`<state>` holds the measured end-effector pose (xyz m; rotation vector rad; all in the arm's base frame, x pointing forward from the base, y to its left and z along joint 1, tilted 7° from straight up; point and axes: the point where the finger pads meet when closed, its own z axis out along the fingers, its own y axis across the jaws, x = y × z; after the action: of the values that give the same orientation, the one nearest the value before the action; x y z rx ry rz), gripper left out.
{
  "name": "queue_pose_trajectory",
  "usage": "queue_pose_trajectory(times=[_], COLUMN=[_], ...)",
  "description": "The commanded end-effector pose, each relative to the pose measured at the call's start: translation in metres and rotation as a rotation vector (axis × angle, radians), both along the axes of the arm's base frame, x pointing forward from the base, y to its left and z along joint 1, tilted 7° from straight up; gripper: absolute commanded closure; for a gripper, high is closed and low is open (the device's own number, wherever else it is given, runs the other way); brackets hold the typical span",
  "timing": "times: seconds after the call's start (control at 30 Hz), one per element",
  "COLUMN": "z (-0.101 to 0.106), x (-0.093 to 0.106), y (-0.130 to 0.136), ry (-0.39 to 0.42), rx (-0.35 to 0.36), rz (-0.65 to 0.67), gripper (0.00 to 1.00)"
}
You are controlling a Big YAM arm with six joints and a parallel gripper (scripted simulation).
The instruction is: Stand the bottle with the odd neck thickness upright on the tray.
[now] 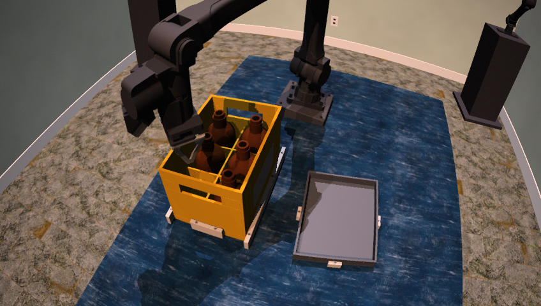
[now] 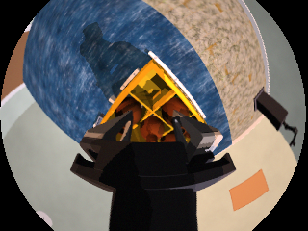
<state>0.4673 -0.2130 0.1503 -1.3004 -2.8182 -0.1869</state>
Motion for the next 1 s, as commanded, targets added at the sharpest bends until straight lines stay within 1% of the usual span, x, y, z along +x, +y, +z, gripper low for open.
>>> queue_pose_trajectory(times=[0.0,0.07,0.13,0.23,0.3,0.97], z=[-0.0096,-0.0113,-0.0056,-0.012,-0.0104,-0.0115], x=[0.0046,0.0051,0.011,0.0048,0.008,0.0061], y=[0.0037,0.0038,0.0004,0.0031,0.002,0.0031], ry=[0.007,0.005,-0.013,0.004,-0.004,0.001], rx=[0.004,0.003,-0.006,0.002,-0.001,0.001], rz=[0.0,-0.001,-0.001,-0.002,-0.001,-0.001], gripper=[0.39,0.39,0.39,0.39,0.39,0.39])
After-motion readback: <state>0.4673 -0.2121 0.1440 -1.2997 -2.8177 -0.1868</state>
